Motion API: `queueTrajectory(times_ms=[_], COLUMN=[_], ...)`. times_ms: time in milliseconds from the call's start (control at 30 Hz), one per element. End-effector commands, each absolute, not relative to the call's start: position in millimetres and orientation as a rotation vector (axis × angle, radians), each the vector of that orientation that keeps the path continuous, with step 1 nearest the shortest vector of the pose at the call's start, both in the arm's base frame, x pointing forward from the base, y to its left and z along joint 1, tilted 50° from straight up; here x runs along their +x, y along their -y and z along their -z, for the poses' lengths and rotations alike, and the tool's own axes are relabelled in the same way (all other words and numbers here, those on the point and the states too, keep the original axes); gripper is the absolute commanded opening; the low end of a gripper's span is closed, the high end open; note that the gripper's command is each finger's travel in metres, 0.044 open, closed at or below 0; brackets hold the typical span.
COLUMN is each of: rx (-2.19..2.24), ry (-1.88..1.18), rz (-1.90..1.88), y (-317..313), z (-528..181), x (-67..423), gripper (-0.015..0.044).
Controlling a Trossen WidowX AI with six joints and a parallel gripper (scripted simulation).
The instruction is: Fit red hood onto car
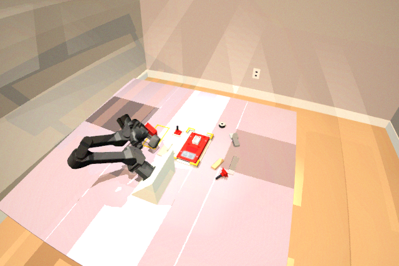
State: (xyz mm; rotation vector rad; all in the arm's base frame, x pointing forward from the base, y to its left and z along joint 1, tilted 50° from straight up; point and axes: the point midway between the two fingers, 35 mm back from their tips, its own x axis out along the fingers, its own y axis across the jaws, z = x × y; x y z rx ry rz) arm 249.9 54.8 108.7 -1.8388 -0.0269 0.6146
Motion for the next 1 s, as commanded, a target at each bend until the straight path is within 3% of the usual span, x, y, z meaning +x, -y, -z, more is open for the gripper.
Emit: queueTrajectory(times_ms=[0, 733, 967], rx=[-1.903, -2.170, -2.136], ry=[0.024, 0.116, 0.091], rz=[-0.643, -0.706, -0.729], y=[-41.9, 1.1, 1.0], z=[-111.2, -144.3, -136.3], x=[246.0, 182.7, 190.6], gripper=[0.0440, 0.0440, 0.0440])
